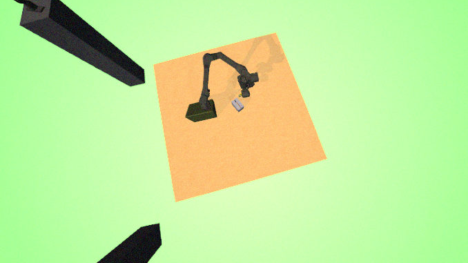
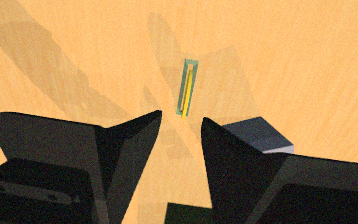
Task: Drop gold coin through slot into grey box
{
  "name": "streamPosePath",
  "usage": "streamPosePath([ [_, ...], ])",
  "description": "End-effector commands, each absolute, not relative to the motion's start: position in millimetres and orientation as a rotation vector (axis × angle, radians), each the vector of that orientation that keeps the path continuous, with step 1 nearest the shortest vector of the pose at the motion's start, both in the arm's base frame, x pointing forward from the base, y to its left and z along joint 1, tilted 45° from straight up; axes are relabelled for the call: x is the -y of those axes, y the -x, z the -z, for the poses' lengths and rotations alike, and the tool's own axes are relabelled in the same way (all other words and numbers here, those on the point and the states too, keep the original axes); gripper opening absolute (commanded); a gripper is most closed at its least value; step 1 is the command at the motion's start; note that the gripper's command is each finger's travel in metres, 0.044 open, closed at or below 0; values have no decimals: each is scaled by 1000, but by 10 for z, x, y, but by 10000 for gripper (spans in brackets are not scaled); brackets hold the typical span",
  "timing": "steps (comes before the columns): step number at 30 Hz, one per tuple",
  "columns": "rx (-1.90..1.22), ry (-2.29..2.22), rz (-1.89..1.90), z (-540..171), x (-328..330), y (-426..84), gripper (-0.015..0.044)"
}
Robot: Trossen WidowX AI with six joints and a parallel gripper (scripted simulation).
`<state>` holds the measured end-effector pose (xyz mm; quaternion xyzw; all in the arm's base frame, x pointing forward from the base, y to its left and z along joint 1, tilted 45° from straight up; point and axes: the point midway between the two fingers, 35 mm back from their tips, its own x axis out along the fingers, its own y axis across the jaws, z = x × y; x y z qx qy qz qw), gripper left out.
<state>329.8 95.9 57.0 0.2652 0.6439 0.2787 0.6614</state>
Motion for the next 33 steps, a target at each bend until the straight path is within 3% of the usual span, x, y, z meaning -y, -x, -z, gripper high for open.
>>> streamPosePath([
  [1, -1468, -607, -623, -481, -1011, -3276, 161],
  [33, -1468, -606, -622, -142, -1336, -3308, 161],
])
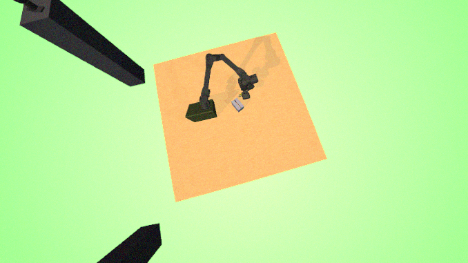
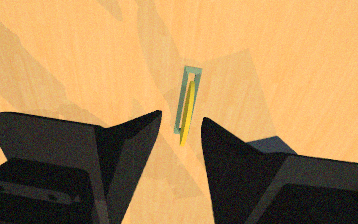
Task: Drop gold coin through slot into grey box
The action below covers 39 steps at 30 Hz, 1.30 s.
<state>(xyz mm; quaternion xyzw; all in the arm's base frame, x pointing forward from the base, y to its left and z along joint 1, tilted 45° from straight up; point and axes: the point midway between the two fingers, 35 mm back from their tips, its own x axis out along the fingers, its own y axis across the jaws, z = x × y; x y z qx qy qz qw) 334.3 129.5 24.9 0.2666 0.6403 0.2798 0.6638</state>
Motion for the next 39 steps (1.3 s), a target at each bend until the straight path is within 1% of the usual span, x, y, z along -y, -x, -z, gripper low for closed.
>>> streamPosePath([
  [1, -1468, -606, -622, -130, -1347, -3308, 161],
  [23, -1468, -610, -625, 114, -1604, -3289, 161],
  [36, -1468, -610, -625, 121, -1612, -3288, 161],
  [39, -1468, -610, -625, 121, -1612, -3288, 82],
])
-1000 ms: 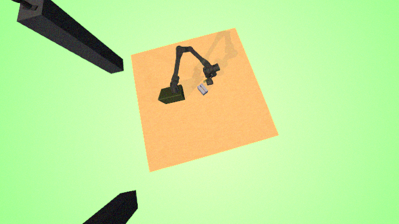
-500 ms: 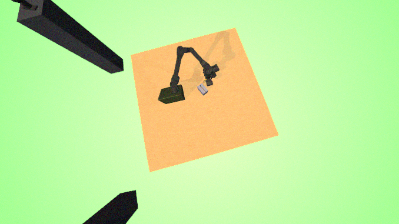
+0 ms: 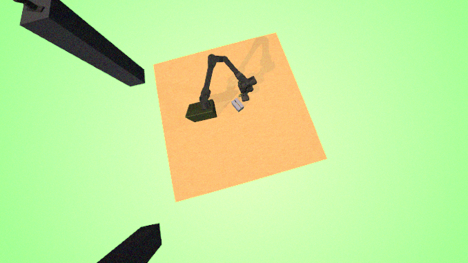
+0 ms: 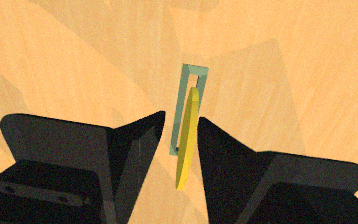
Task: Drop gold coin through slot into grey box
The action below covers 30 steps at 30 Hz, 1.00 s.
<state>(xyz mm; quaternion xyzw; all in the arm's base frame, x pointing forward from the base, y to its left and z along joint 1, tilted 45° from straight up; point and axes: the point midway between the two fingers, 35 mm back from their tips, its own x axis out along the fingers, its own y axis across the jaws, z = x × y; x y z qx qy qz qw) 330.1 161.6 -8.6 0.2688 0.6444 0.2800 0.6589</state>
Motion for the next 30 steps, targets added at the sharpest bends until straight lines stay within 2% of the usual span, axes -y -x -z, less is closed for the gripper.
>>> streamPosePath([
  [1, -1468, -610, -625, 121, -1612, -3288, 56],
  [2, -1468, -610, -625, 121, -1612, -3288, 29],
  [7, -1468, -610, -625, 121, -1612, -3288, 0],
  [30, -1468, -605, -621, -121, -1352, -3324, 0],
])
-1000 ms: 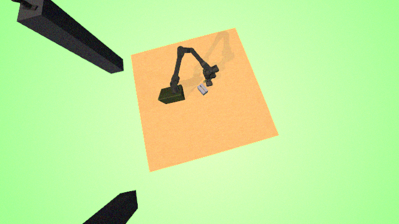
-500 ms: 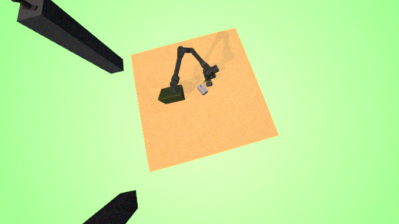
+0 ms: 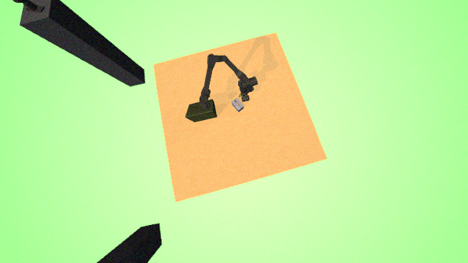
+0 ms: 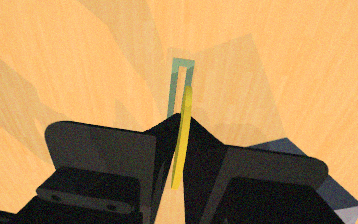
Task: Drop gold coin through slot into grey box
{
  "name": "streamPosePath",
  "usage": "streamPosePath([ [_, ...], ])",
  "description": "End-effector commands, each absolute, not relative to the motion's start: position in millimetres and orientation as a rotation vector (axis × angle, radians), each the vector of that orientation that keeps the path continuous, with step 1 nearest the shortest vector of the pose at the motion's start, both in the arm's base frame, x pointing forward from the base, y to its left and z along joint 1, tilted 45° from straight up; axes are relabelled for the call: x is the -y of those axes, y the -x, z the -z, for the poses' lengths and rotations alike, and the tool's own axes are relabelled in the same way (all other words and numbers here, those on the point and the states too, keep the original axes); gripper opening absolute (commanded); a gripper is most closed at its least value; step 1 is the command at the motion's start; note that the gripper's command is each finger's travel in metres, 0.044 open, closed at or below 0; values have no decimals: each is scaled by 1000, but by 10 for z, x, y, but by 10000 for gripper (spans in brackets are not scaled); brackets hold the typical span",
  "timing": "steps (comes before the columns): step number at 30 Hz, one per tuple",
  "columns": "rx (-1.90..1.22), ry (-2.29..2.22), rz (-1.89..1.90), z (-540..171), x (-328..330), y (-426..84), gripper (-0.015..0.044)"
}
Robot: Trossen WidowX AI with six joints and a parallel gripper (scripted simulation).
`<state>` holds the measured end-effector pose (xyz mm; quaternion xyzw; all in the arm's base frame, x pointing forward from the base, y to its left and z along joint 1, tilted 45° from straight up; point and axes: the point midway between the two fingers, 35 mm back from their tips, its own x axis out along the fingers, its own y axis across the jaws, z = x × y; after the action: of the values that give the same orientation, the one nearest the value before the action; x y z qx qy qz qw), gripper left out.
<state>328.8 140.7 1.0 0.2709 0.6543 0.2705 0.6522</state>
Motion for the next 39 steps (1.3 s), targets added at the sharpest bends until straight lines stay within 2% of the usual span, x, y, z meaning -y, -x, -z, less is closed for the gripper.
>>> streamPosePath([
  [1, -1468, -604, -621, -139, -1334, -3325, 0],
  [28, -1470, -611, -618, -556, -942, -3287, 0],
  [39, -1591, -880, -362, -578, -956, -3294, 0],
])
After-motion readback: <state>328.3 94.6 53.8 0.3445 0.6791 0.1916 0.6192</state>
